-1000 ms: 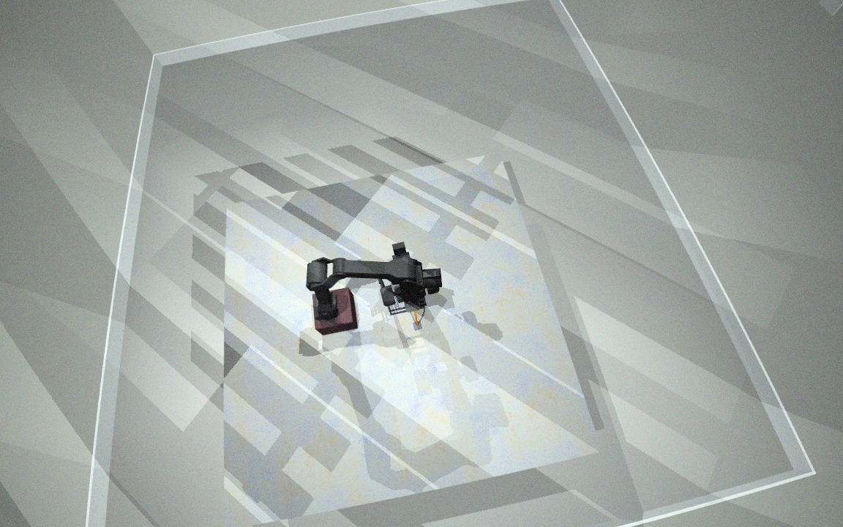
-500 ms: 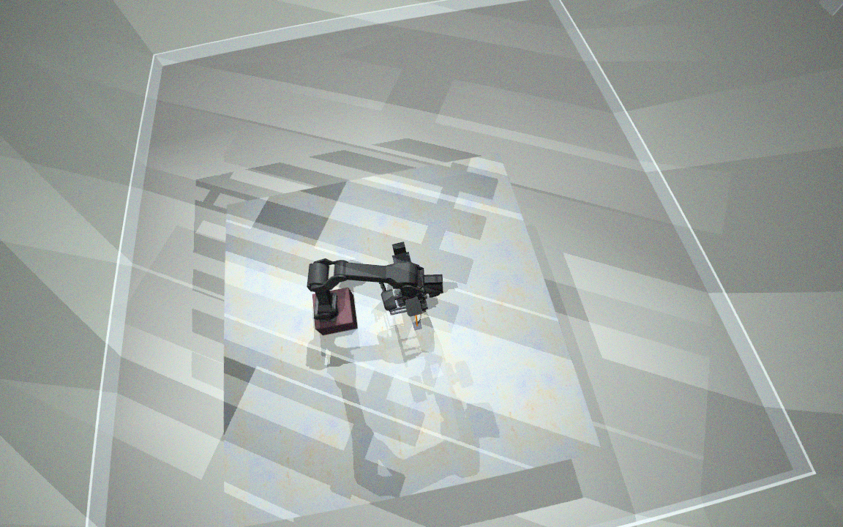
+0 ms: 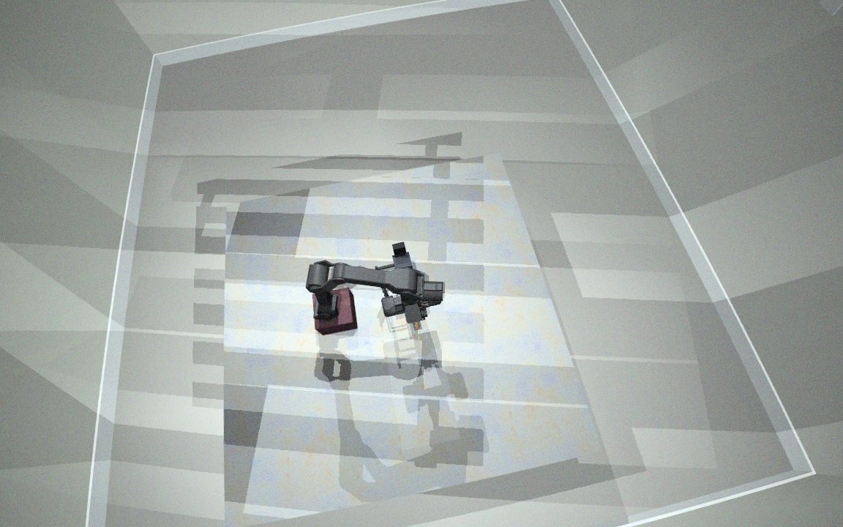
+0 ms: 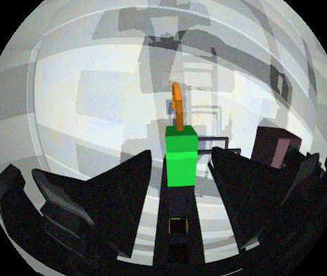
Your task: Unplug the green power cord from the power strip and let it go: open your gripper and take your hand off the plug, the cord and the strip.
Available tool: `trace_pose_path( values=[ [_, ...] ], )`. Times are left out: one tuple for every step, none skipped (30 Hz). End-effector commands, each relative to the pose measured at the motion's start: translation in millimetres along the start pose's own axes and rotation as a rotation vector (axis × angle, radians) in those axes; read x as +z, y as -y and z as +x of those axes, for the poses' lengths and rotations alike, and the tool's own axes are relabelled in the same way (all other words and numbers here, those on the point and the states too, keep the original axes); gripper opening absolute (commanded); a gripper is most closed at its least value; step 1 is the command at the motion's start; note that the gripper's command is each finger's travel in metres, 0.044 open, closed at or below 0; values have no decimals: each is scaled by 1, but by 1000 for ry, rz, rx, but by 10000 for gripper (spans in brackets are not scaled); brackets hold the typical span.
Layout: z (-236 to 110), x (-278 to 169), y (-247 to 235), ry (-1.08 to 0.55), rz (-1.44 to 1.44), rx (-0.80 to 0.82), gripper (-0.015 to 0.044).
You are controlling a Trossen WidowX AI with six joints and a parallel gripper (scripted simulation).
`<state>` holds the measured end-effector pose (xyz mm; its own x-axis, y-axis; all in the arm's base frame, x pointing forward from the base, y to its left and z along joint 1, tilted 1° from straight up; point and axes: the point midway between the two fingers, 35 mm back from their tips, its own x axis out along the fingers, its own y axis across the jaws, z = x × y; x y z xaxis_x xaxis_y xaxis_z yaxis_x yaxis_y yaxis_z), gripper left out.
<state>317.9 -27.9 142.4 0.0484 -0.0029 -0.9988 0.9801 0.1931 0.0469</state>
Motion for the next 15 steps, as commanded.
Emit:
trace_pose_path(
  values=[
    [0, 0, 0, 1, 5, 1, 341],
    [0, 2, 0, 1, 5, 1, 368],
    [-2, 7, 0, 2, 5, 1, 394],
    [-3, 14, -1, 2, 5, 1, 420],
    [-5, 23, -1, 3, 5, 1, 440],
    [-7, 34, -1, 4, 5, 1, 440],
    [-9, 44, -1, 4, 5, 1, 440],
    [-11, 53, 0, 5, 5, 1, 440],
    [-12, 58, 0, 5, 5, 1, 440],
    [-12, 60, 1, 6, 5, 1, 440],
    [-12, 60, 1, 6, 5, 1, 440],
    [-12, 60, 1, 6, 5, 1, 440],
    [-12, 60, 1, 6, 5, 1, 440],
    [-12, 60, 1, 6, 5, 1, 440],
    [-12, 60, 1, 6, 5, 1, 440]
  ],
)
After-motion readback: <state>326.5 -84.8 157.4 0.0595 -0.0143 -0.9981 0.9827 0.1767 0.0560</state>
